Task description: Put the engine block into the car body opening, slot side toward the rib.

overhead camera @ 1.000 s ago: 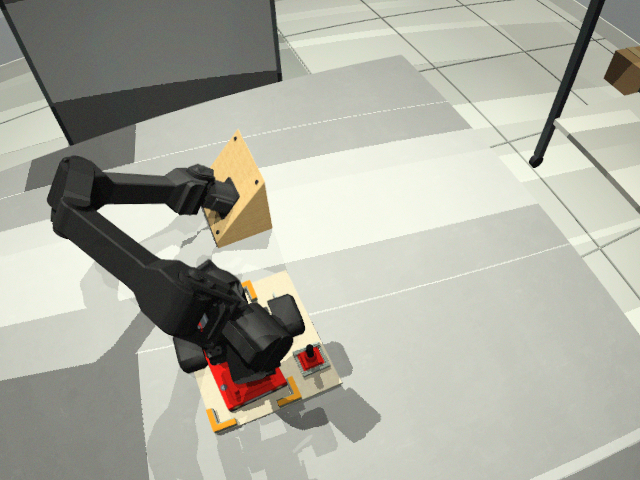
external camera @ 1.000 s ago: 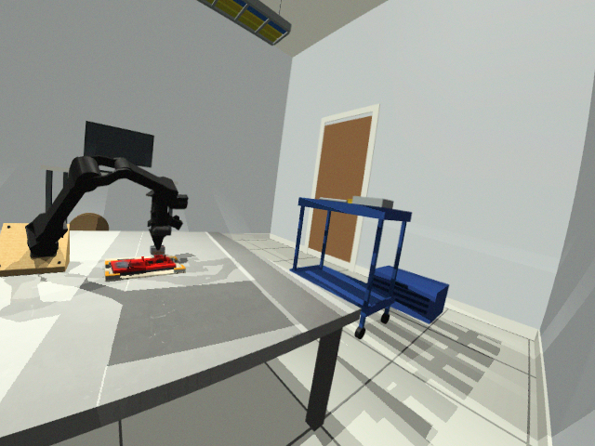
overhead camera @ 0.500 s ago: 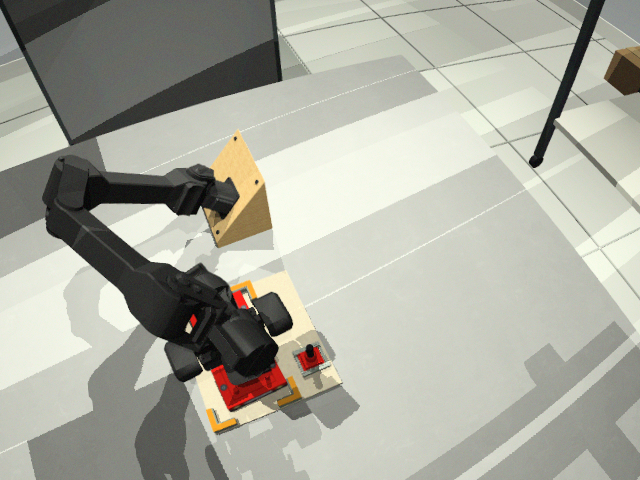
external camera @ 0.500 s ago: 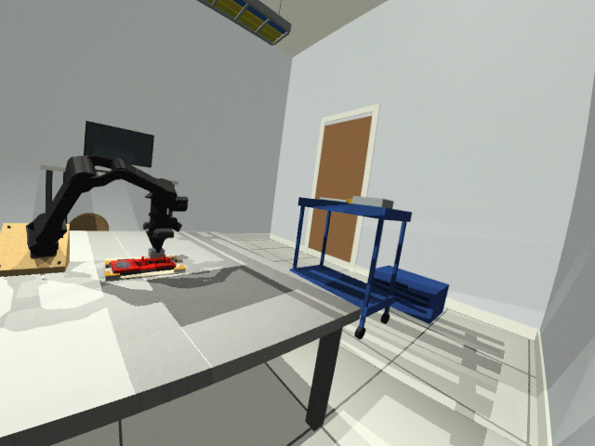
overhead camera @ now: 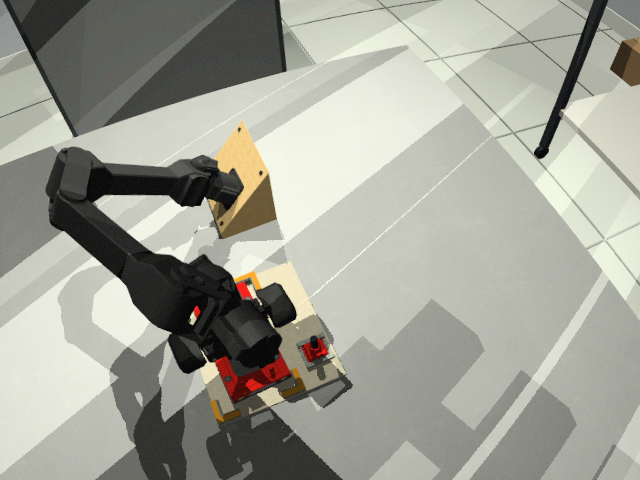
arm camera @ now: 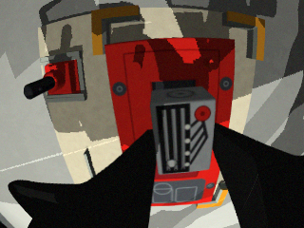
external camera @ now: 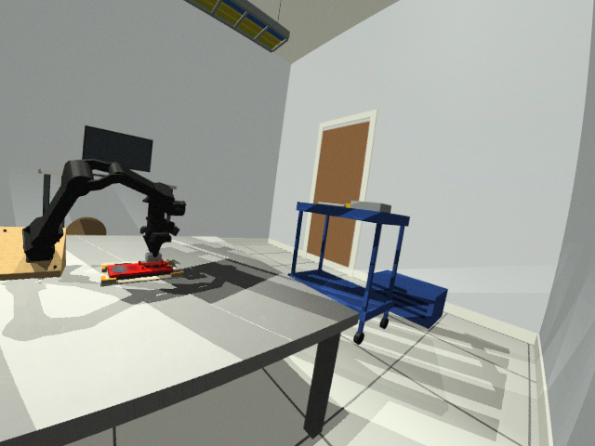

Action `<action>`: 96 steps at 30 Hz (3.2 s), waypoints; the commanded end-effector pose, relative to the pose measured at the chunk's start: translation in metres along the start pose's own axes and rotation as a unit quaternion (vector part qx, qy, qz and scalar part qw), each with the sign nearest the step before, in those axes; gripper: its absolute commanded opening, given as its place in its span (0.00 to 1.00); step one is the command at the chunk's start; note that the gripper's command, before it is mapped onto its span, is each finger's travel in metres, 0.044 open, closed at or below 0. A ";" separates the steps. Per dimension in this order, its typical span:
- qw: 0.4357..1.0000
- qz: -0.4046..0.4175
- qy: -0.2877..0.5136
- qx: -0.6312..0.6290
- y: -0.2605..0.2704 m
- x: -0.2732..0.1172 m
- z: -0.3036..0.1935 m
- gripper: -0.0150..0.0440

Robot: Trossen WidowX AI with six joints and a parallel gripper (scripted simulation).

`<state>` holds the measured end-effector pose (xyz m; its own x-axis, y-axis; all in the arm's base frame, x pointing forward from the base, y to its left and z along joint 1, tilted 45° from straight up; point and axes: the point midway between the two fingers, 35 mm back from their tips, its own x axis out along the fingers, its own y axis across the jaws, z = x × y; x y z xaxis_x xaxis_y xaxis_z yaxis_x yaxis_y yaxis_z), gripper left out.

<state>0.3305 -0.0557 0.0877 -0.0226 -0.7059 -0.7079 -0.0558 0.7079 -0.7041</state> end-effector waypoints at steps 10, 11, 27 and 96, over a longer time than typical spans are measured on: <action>0.995 -0.001 0.000 0.099 0.000 0.000 0.000 0.52; 0.995 -0.001 0.000 0.099 0.000 0.000 0.000 0.52; 0.999 -0.001 0.000 -0.054 0.000 0.000 -0.001 0.52; 1.000 -0.001 0.000 -0.024 0.000 0.000 -0.001 0.52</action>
<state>0.3306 -0.0558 0.0877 -0.0214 -0.7065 -0.7074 -0.1411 0.7026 -0.6974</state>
